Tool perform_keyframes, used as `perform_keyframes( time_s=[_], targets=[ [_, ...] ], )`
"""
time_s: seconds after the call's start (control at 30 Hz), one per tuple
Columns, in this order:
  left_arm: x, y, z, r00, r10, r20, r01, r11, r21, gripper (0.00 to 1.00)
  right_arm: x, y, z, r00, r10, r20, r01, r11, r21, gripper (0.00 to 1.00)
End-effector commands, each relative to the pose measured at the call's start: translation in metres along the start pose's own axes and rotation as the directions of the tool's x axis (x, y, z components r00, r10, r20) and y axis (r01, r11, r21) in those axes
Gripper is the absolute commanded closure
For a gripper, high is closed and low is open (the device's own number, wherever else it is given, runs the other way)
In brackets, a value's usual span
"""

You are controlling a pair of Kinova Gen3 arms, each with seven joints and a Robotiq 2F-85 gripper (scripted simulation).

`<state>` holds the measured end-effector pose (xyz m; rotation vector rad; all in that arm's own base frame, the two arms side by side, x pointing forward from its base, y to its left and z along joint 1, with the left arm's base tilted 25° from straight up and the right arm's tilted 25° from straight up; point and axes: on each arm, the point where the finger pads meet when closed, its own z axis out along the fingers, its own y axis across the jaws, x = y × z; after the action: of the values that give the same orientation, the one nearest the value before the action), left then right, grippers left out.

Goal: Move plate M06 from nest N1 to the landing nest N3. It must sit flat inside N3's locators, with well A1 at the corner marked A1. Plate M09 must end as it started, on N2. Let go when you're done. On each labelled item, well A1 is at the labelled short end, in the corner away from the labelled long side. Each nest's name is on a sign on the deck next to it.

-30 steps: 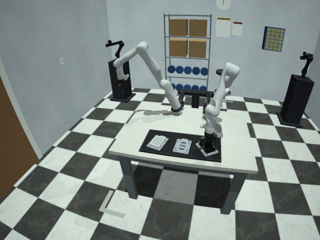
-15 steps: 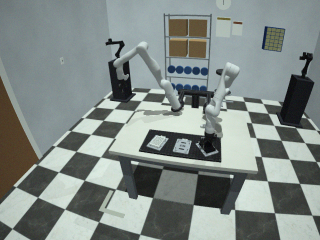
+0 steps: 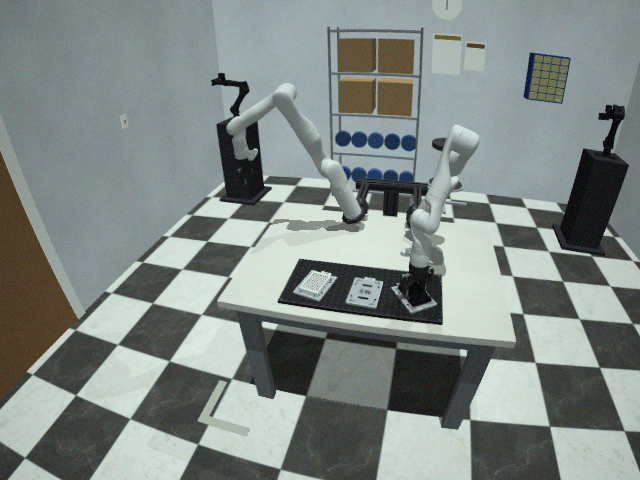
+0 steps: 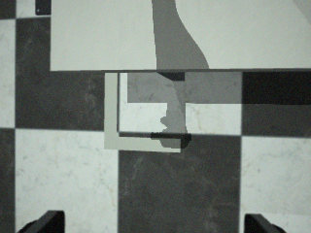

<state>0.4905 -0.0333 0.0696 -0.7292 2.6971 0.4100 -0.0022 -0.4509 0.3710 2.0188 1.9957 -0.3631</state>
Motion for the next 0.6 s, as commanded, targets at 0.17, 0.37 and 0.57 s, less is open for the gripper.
perform_keyframes(
  time_s=[0.17, 0.37, 0.57],
  targets=[
    [0.002, -0.001, -0.009, 1.0, 0.01, -0.003, -0.01, 1.0, 0.001, 0.903, 0.001, -0.003, -0.001, 1.0, 0.001, 0.001, -0.001, 1.0, 0.001, 0.002],
    [0.002, -0.001, -0.017, 1.0, 0.008, -0.002, -0.008, 1.0, 0.002, 0.903, 0.001, -0.003, -0.001, 1.0, 0.001, 0.001, -0.001, 1.0, 0.001, 0.002],
    [0.001, -0.002, -0.025, 1.0, 0.007, -0.001, -0.007, 1.0, 0.004, 0.903, 0.001, -0.003, -0.001, 1.0, 0.001, 0.001, -0.001, 1.0, 0.001, 0.002]
  ],
)
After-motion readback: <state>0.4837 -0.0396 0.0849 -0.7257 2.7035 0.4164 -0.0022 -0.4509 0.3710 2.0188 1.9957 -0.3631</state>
